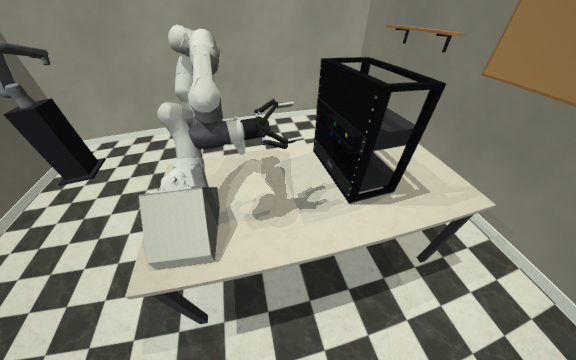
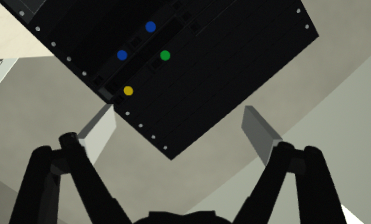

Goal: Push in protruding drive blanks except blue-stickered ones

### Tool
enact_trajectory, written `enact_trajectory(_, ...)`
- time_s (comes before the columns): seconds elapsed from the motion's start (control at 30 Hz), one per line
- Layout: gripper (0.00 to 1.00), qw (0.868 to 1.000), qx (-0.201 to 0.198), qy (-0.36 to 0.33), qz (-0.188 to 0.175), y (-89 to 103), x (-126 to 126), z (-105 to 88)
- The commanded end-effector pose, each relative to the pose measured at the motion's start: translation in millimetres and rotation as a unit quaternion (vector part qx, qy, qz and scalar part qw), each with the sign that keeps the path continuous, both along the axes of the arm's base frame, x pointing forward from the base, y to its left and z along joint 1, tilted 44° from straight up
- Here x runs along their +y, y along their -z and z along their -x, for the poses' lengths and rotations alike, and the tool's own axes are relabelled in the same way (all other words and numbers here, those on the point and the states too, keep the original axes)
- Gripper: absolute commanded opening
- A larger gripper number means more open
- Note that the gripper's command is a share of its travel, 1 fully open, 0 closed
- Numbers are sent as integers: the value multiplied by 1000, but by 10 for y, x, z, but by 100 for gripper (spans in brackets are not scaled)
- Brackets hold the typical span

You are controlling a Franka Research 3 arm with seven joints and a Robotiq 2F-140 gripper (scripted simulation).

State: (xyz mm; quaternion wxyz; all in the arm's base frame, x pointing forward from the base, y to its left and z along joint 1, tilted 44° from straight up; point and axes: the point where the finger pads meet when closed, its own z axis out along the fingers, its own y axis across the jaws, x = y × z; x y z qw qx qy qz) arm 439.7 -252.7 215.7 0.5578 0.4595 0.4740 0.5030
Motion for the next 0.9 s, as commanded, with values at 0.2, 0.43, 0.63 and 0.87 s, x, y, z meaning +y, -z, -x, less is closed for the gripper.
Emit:
enact_trajectory(0.2,100,991,-9,-2,-134,107,58,-20)
enact_trajectory(0.43,100,980,-10,-2,-200,231,130,-33)
enact_trajectory(0.63,100,971,-10,-2,-239,309,179,-40)
enact_trajectory(0.87,100,954,-10,-2,-301,441,269,-50)
